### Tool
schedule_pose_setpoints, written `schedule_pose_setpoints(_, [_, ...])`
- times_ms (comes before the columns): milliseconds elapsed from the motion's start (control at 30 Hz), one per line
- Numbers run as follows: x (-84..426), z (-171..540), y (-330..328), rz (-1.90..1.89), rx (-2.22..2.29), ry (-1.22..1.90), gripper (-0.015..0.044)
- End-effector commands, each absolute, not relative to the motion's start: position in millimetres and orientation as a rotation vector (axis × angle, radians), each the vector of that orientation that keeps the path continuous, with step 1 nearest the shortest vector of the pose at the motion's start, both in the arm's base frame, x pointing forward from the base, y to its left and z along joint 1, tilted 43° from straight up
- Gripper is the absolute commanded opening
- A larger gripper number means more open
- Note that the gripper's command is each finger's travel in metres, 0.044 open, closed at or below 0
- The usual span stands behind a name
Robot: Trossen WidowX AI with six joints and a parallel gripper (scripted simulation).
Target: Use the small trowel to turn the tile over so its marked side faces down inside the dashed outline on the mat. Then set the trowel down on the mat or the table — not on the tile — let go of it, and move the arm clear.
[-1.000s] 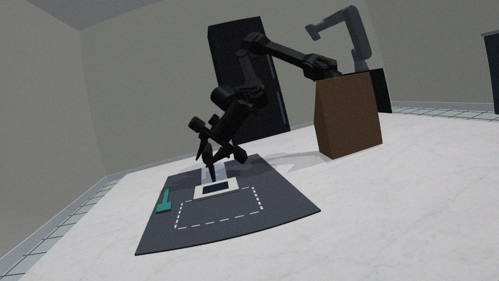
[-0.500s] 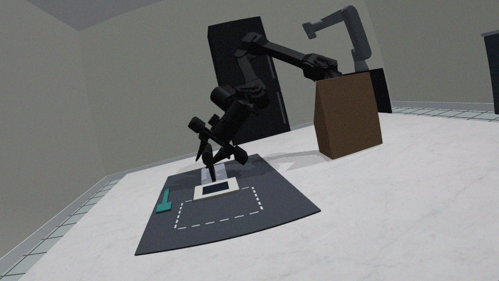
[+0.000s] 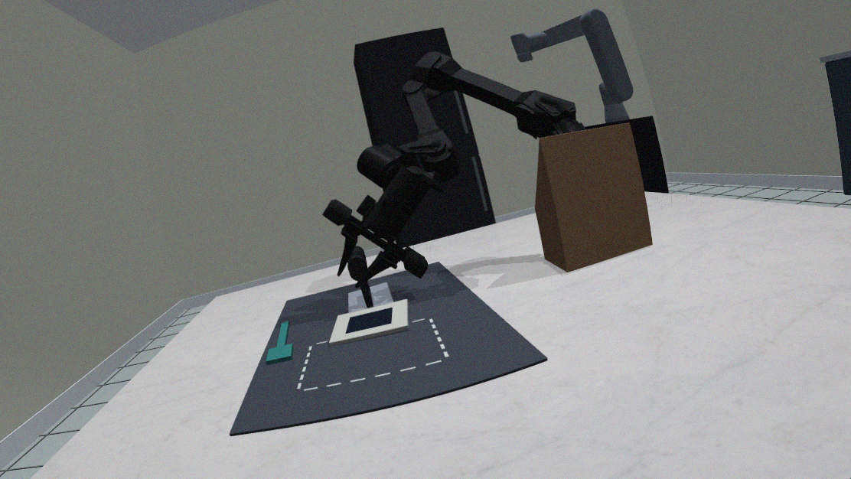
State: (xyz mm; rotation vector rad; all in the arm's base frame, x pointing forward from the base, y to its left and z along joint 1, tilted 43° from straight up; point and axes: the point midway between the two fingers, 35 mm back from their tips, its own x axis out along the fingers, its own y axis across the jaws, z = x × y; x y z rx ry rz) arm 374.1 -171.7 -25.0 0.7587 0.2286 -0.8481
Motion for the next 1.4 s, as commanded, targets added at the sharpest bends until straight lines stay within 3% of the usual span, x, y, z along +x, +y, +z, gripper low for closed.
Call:
schedule_pose_setpoints(0, [383,-10,-155,-0.805,0.799,0.222,0.0])
schedule_pose_setpoints(1367, [398,-47,-61,-0.802,0.815,0.225,0.0])
